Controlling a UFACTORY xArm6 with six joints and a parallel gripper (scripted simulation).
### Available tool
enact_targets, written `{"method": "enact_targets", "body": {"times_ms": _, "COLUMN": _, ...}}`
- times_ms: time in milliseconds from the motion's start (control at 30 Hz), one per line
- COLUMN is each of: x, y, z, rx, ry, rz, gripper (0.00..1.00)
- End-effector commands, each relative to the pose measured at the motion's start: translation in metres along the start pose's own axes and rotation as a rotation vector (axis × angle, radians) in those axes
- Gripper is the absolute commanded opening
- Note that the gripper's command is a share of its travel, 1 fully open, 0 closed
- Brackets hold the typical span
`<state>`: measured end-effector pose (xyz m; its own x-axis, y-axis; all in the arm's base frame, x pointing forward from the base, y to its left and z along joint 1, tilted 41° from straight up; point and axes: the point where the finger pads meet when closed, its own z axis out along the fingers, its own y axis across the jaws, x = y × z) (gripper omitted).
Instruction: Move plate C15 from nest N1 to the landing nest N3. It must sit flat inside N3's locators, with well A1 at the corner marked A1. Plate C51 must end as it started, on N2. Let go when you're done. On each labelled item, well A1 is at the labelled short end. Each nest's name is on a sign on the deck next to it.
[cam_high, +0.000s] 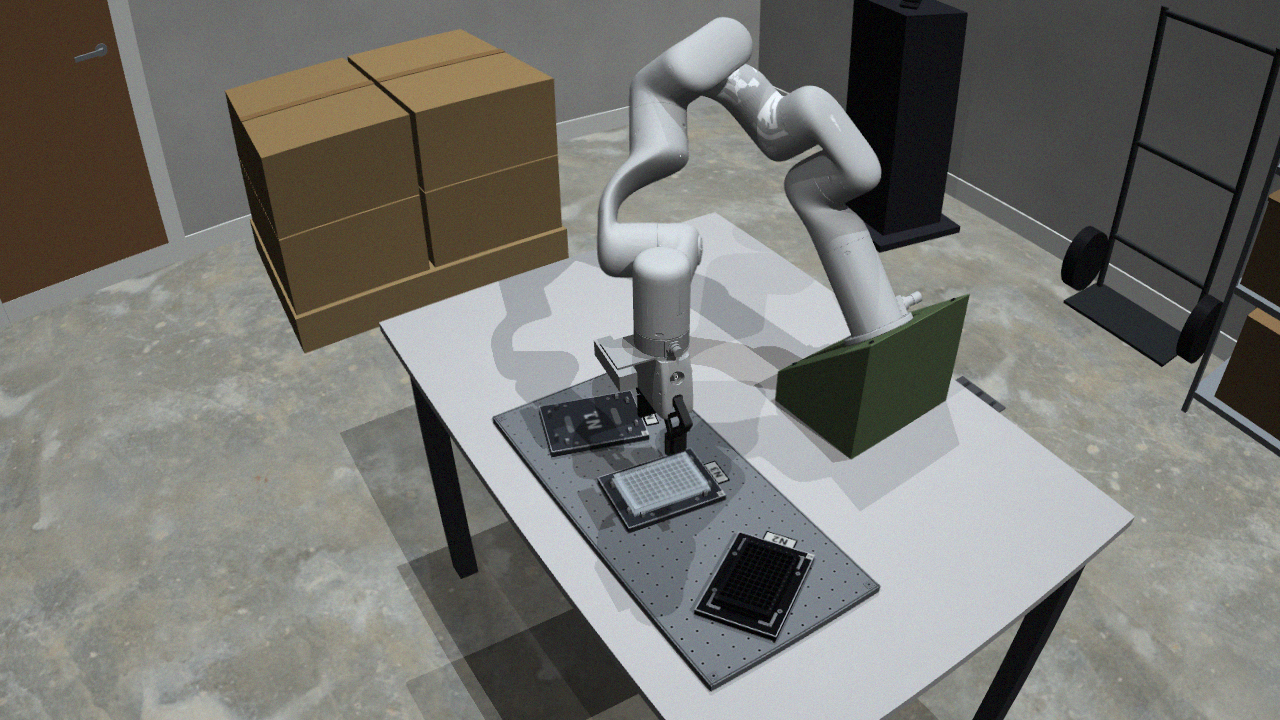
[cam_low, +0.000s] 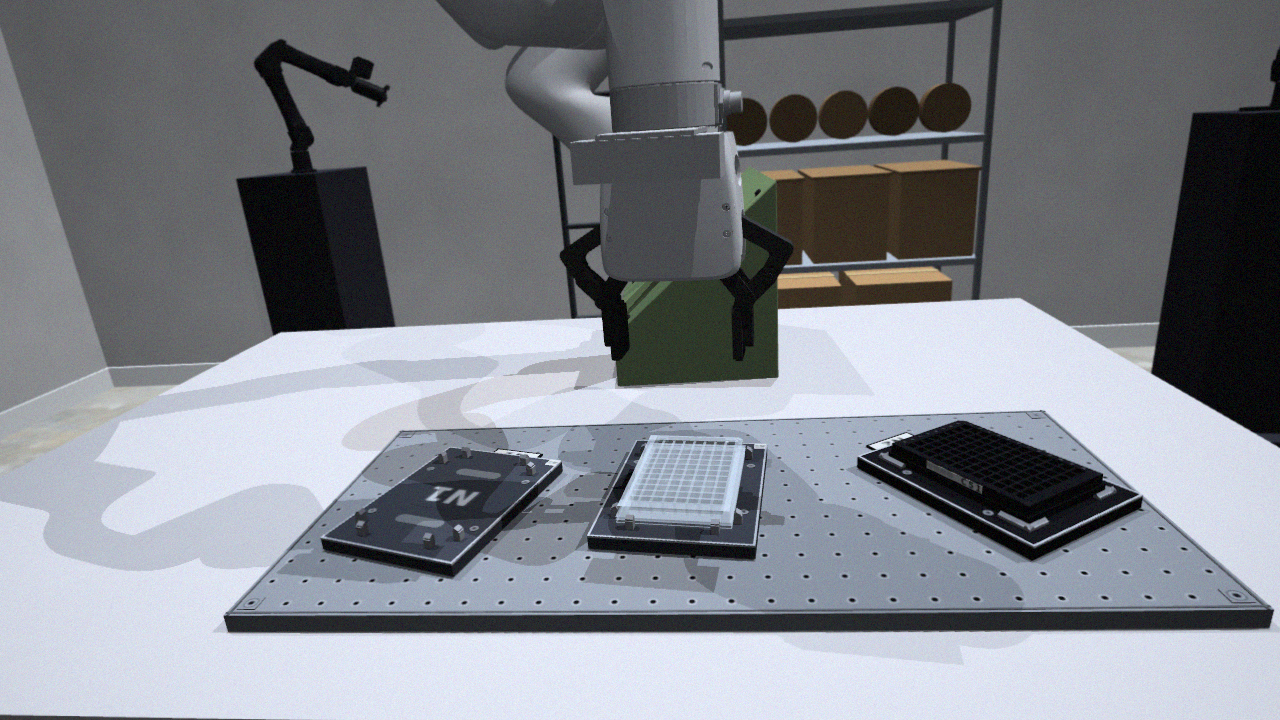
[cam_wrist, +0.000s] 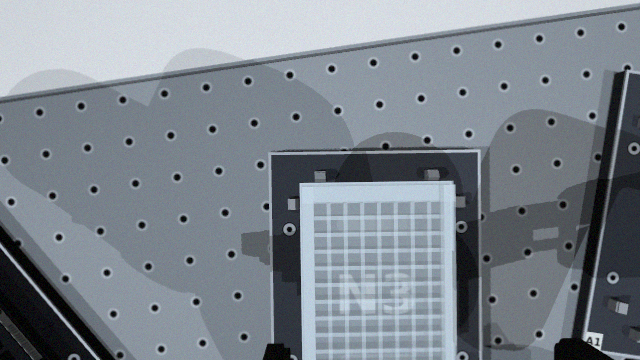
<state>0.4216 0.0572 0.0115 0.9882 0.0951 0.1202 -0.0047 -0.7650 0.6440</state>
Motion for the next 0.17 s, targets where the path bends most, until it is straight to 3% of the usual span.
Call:
{"method": "enact_targets", "body": {"times_ms": 0, "x": 0.0015, "y": -0.0004, "z": -0.0015, "rx": 0.002, "ry": 0.004, "rz": 0.001, "gripper": 1.0}}
{"method": "enact_targets", "body": {"times_ms": 133, "x": 0.0015, "y": -0.0004, "z": -0.0015, "rx": 0.002, "ry": 0.004, "rz": 0.001, "gripper": 1.0}}
